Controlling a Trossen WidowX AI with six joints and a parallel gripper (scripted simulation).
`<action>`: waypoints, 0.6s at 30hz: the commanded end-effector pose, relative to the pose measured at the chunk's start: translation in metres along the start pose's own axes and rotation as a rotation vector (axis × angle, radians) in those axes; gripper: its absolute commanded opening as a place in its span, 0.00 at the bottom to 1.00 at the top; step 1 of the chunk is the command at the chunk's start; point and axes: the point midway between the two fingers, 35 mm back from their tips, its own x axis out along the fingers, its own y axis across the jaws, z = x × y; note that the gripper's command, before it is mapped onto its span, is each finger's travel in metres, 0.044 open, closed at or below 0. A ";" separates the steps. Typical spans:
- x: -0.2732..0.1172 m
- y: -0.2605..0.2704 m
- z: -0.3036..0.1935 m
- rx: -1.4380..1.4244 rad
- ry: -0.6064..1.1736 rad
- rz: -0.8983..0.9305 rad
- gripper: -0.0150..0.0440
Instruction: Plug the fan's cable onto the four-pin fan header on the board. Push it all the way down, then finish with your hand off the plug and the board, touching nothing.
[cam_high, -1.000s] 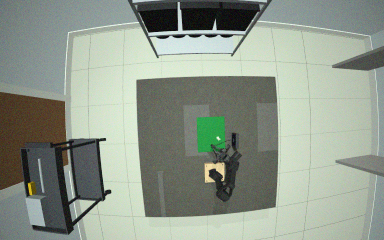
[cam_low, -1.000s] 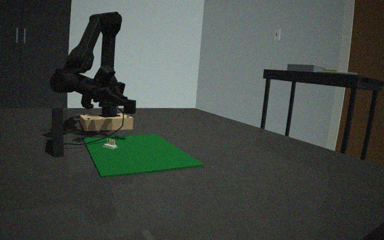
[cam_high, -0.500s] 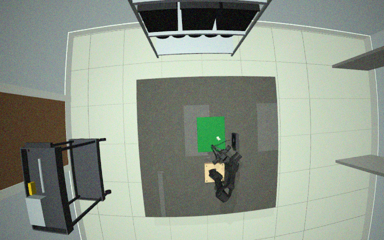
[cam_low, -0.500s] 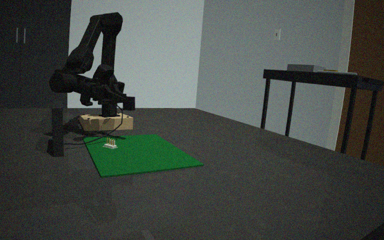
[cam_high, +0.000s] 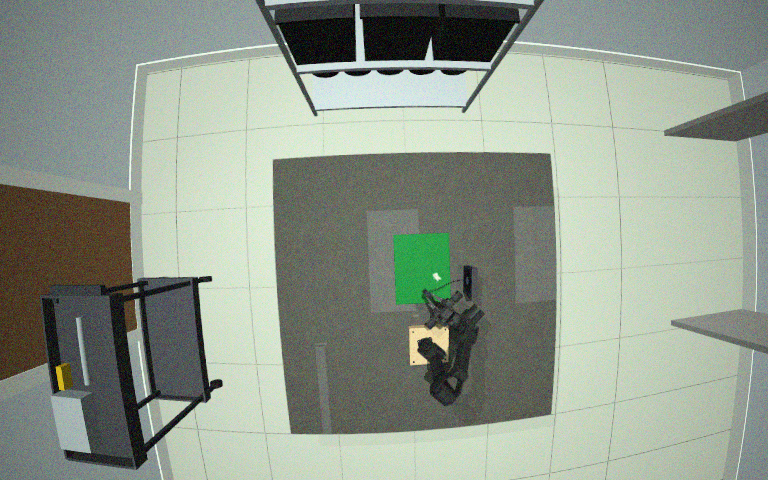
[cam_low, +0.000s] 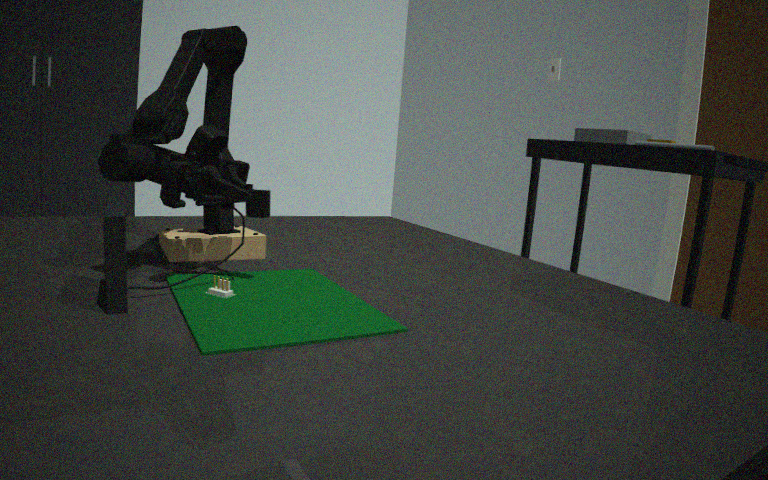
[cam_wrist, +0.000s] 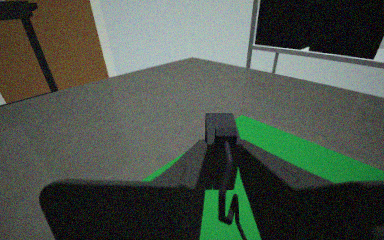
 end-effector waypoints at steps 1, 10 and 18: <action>0.000 0.000 0.001 0.006 0.000 0.001 0.25; -0.001 0.000 -0.007 0.001 0.000 0.000 0.25; -0.001 0.000 -0.014 0.000 0.000 0.000 0.25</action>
